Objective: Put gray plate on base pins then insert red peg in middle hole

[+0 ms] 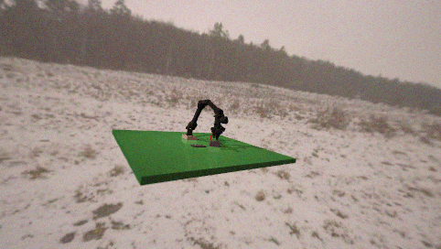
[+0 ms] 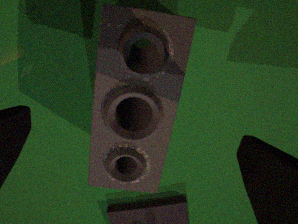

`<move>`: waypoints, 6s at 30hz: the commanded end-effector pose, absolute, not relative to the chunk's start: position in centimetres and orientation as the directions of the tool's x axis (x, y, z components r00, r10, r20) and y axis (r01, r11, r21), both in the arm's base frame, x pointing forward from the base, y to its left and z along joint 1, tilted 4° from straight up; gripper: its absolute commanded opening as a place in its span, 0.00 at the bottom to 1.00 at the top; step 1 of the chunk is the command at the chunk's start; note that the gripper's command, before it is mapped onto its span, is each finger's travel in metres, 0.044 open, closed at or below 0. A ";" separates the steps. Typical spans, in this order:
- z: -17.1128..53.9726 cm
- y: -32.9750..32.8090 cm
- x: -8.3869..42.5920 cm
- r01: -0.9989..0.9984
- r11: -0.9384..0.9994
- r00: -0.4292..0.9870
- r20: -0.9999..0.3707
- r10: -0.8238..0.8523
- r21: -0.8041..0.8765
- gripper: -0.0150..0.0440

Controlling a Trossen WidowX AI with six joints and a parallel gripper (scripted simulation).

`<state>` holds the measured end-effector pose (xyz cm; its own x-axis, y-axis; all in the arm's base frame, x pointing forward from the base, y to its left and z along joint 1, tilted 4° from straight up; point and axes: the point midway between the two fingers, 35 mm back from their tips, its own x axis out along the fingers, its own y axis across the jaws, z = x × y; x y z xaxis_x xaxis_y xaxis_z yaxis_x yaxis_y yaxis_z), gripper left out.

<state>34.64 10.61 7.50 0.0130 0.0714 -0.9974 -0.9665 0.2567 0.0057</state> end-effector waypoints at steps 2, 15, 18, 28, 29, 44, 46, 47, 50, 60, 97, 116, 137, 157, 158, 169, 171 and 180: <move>6.6 10.6 34.5 -0.965 0.261 0.012 -0.998 0.067 0.006 1.00; 4.4 10.8 34.6 -0.965 0.261 0.012 -0.998 0.067 0.006 1.00; 4.0 10.8 34.6 -0.965 0.261 0.012 -0.998 0.067 0.006 1.00; 2.4 10.9 34.6 -0.965 0.261 0.012 -0.998 0.067 0.006 1.00; 2.2 10.9 34.6 -0.965 0.261 0.012 -0.998 0.067 0.006 1.00; 1.2 10.9 34.5 -0.965 0.261 0.011 -0.998 0.067 0.006 0.69; 1.2 10.9 34.5 -0.965 0.261 0.011 -0.998 0.067 0.006 0.60; 1.2 10.9 34.5 -0.965 0.261 0.011 -0.998 0.067 0.006 0.56; 1.2 10.9 34.5 -0.965 0.261 0.011 -0.998 0.067 0.006 0.49; 2.2 10.9 34.6 -0.965 0.261 0.012 -0.998 0.067 0.006 0.25; 13.8 9.2 34.1 -0.965 0.261 0.012 -0.998 0.066 0.006 0.25; 12.7 6.0 34.8 -0.981 0.196 0.012 -0.998 0.062 0.000 0.25; 9.2 0.1 35.3 -0.997 0.074 0.013 -0.998 0.057 -0.008 0.25; 5.9 -5.5 34.5 -0.999 -0.042 0.012 -0.998 0.054 -0.014 0.25; 5.7 -5.8 34.5 -0.999 -0.048 0.011 -0.998 0.054 -0.014 0.25; 5.5 -6.1 34.3 -0.998 -0.057 0.011 -0.999 0.053 -0.014 0.25; 5.5 -6.1 34.3 -0.998 -0.057 0.011 -0.999 0.053 -0.014 0.25; 5.5 -6.1 34.3 -0.998 -0.057 0.011 -0.999 0.053 -0.014 0.25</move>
